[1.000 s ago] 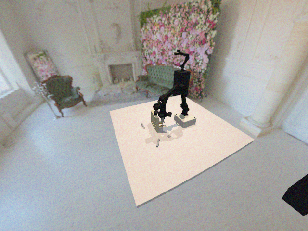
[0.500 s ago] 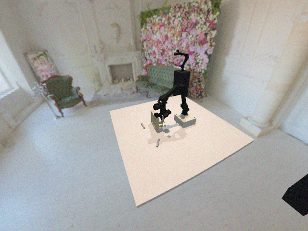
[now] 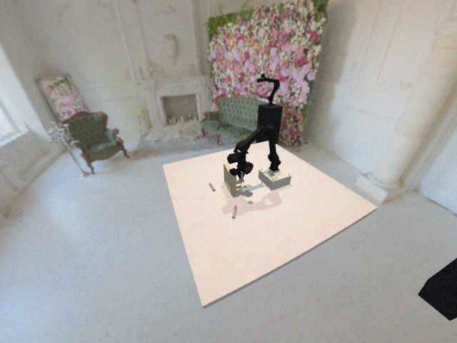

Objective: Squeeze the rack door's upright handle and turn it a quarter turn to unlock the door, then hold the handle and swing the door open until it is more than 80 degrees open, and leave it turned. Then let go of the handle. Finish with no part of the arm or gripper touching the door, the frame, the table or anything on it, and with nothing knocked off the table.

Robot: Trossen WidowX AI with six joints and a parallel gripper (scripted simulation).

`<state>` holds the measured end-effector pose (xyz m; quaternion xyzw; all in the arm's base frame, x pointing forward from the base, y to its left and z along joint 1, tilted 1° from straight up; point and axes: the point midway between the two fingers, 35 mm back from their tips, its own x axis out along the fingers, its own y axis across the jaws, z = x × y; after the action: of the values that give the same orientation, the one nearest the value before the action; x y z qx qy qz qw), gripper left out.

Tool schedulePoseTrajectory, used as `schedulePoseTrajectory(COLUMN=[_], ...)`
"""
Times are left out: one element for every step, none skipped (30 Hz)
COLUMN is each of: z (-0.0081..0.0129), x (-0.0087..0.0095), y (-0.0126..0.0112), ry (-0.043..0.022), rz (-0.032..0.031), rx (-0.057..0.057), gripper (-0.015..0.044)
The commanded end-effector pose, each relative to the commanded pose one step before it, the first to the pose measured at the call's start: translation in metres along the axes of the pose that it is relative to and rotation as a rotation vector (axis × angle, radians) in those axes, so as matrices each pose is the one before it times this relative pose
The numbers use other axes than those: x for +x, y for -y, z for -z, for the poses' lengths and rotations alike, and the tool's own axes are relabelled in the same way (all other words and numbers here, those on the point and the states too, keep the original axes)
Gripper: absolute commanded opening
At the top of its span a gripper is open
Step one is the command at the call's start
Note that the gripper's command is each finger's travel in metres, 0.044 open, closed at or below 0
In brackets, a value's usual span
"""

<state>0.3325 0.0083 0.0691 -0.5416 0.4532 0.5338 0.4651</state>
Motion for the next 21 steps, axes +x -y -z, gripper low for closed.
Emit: schedulePoseTrajectory(z=[0.00108,0.00000,0.00000,0.00000,0.00000,0.00000,0.00000,0.00000,0.00000,0.00000,0.00000,0.00000,0.00000,0.00000,0.00000,0.00000,0.00000,0.00000,0.00000,0.00000,0.00000], x=[0.00039,0.00000,0.00000,0.00000,0.00000,0.00000,0.00000,0.00000,0.00000,0.00000,0.00000,0.00000,0.00000,0.00000,0.00000,-0.00001,-0.00001,-0.00001,0.00000,0.00000,0.00000], y=[0.00012,0.00000,0.00000,0.00000,0.00000,0.00000,0.00000,0.00000,0.00000,0.00000,0.00000,0.00000,0.00000,0.00000,0.00000,0.00000,0.00000,0.00000,0.00000,0.00000,0.00000], ry=[-0.00659,0.00000,0.00000,0.00000,0.00000,0.00000,0.00000,0.00000,0.00000,0.00000,0.00000,0.00000,0.00000,0.00000,0.00000,0.00000,0.00000,0.00000,0.00000,0.00001,0.00001], rz=[0.00007,0.00000,0.00000,0.00000,0.00000,0.00000,0.00001,0.00001,0.00001,0.00001,0.00001,0.00001,0.00001,0.00001,0.00001,0.00002,0.00002,0.00002,0.00002,0.00002,0.00002], rx=[-0.0158,0.0000,0.0000,0.0000,0.0000,0.0082,0.0245,0.0409,0.0495,0.0495,0.0495,0.0495,0.0495,0.0495,0.0495,0.0495,0.0495,0.0495,0.0495,0.0495,0.0495], gripper=[0.0206,0.0233,0.0259,0.0285,0.0294,0.0294,0.0294,0.0294,0.0294,0.0294,0.0294,0.0294,0.0294,0.0294,0.0294,0.0294,0.0294,0.0294,0.0294,0.0294,0.0294])
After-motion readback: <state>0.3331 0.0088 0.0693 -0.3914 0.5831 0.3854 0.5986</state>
